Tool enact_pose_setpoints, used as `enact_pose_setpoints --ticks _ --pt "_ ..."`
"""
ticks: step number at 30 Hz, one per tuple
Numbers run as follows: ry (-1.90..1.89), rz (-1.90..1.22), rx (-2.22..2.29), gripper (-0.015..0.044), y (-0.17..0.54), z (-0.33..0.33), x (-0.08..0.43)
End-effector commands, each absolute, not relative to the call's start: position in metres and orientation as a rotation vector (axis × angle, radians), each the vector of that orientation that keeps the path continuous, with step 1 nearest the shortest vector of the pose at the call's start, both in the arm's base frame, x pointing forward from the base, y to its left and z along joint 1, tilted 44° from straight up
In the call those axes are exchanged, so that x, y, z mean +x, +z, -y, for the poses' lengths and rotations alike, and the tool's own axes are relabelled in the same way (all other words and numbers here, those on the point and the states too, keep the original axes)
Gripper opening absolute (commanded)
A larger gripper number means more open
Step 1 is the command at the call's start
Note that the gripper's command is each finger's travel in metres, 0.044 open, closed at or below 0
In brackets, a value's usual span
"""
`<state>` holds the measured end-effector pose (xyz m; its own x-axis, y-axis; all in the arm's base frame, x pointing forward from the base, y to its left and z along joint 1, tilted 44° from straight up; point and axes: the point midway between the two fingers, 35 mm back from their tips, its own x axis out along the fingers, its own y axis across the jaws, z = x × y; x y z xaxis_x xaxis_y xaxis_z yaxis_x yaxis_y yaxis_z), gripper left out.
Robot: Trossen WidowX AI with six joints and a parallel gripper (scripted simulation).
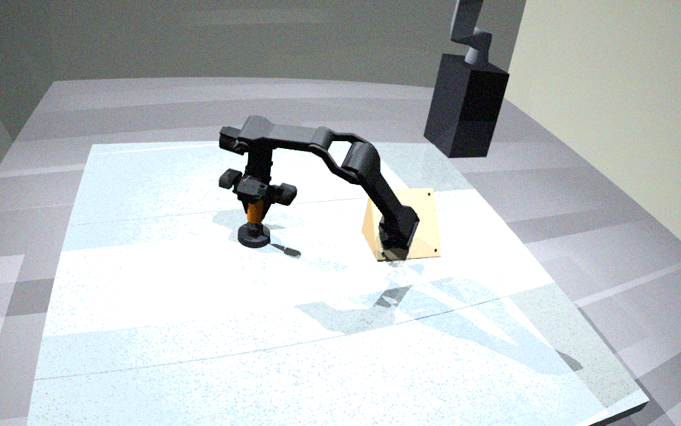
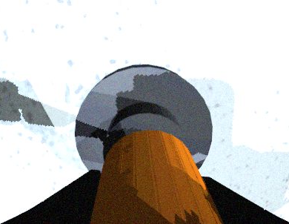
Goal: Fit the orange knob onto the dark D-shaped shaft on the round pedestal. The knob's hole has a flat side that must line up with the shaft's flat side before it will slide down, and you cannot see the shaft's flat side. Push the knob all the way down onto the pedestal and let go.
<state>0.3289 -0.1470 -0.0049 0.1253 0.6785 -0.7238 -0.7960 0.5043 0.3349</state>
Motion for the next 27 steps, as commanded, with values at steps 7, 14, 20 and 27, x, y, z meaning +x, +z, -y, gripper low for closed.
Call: enact_pose_setpoints --ticks 7,14,20,27 --pt "1.106 -0.934 -0.19 0.0 -0.0002 0.149 0.3298" --pt "1.179 -0.848 -0.317 0.0 -0.002 0.1501 0.3319" --pt "1.179 -0.848 -0.317 0.0 -0.0049 0.1489 0.3313" --pt "1.179 -0.848 -0.317 0.0 -0.0046 0.1485 0.3295"
